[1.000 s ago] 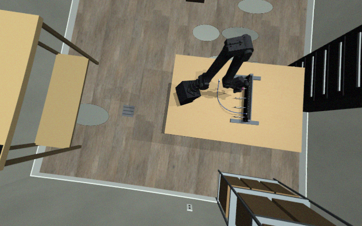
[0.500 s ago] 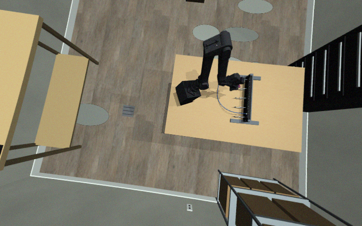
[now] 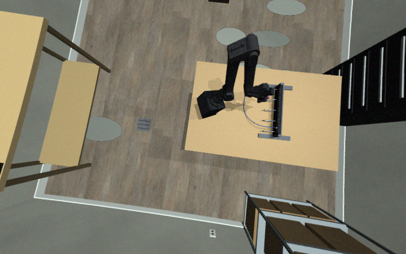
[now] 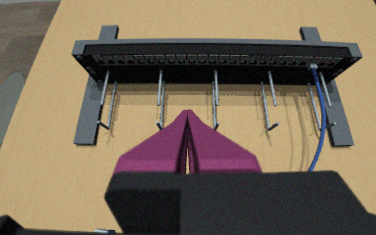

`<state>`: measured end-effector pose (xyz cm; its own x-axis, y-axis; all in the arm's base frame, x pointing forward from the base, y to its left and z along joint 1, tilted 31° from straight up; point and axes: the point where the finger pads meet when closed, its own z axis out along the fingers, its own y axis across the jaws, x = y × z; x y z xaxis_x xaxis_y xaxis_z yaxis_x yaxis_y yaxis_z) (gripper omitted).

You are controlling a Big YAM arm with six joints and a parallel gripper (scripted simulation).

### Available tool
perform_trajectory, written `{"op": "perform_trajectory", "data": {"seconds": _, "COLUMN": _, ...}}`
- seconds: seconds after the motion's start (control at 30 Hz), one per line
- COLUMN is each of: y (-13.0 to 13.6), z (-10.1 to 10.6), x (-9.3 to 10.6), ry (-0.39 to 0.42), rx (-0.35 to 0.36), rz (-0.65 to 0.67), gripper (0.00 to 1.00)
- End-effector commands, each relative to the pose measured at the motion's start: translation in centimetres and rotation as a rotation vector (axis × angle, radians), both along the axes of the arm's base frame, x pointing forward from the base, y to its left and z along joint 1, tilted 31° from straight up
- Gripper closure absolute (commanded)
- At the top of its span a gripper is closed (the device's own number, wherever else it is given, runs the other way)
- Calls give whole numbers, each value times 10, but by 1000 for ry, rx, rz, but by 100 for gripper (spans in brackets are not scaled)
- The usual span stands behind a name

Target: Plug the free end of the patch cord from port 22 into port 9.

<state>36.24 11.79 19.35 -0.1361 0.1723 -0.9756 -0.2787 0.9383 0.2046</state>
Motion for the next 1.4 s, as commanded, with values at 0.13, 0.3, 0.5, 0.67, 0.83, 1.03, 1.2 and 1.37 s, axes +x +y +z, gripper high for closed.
{"op": "perform_trajectory", "data": {"seconds": 0.13, "y": -23, "z": -7, "x": 4, "ry": -7, "rx": -11, "rz": -25, "gripper": 100}}
{"op": "perform_trajectory", "data": {"seconds": 0.3, "y": -47, "z": -11, "x": 11, "ry": -11, "rx": -16, "rz": -26, "gripper": 100}}
{"op": "perform_trajectory", "data": {"seconds": 0.5, "y": -75, "z": -16, "x": 19, "ry": -15, "rx": -20, "rz": -27, "gripper": 100}}
{"op": "perform_trajectory", "data": {"seconds": 0.67, "y": -89, "z": -14, "x": 26, "ry": -27, "rx": -23, "rz": -28, "gripper": 100}}
{"op": "perform_trajectory", "data": {"seconds": 0.83, "y": -97, "z": -12, "x": 30, "ry": -33, "rx": -25, "rz": -28, "gripper": 100}}
{"op": "perform_trajectory", "data": {"seconds": 1.03, "y": -95, "z": -10, "x": 32, "ry": -38, "rx": -24, "rz": -20, "gripper": 100}}
{"op": "perform_trajectory", "data": {"seconds": 1.2, "y": -89, "z": -11, "x": 41, "ry": -38, "rx": -19, "rz": -15, "gripper": 100}}
{"op": "perform_trajectory", "data": {"seconds": 1.37, "y": -84, "z": -13, "x": 53, "ry": -36, "rx": -14, "rz": -14, "gripper": 100}}
